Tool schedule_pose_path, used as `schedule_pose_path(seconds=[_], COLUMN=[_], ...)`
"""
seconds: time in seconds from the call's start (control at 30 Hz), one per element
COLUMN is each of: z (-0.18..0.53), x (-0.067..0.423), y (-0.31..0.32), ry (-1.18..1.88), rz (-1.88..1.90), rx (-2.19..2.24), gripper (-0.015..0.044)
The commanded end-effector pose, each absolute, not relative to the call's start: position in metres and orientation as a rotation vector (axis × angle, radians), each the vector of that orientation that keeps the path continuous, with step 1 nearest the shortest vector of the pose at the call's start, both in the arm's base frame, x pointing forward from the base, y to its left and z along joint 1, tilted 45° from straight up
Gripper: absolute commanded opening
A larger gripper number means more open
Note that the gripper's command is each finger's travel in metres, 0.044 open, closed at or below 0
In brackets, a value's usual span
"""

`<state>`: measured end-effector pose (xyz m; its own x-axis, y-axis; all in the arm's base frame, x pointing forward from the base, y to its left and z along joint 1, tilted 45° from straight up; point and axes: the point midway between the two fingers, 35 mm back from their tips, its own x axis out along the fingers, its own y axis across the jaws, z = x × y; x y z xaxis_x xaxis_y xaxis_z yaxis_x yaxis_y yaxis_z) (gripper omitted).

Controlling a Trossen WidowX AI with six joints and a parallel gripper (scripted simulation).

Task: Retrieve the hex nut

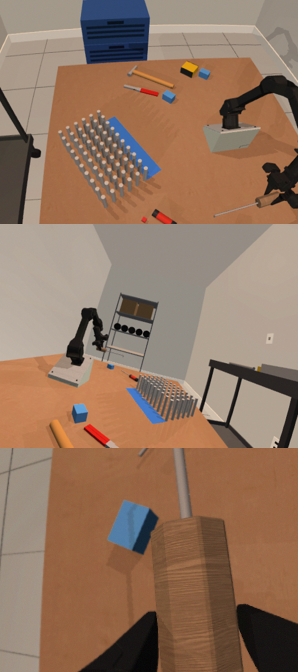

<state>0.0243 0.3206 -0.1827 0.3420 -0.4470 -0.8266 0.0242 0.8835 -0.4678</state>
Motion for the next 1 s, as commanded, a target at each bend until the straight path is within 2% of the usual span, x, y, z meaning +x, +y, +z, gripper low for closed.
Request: schedule_pose_path(seconds=[0.0,0.97], z=[-0.187,-0.22], x=[0.024,0.019], y=[0.319,0.296], ry=[1.184,1.185], rz=[-0.314,-0.313], rx=[-0.402,-0.402], gripper=[0.0,0.0])
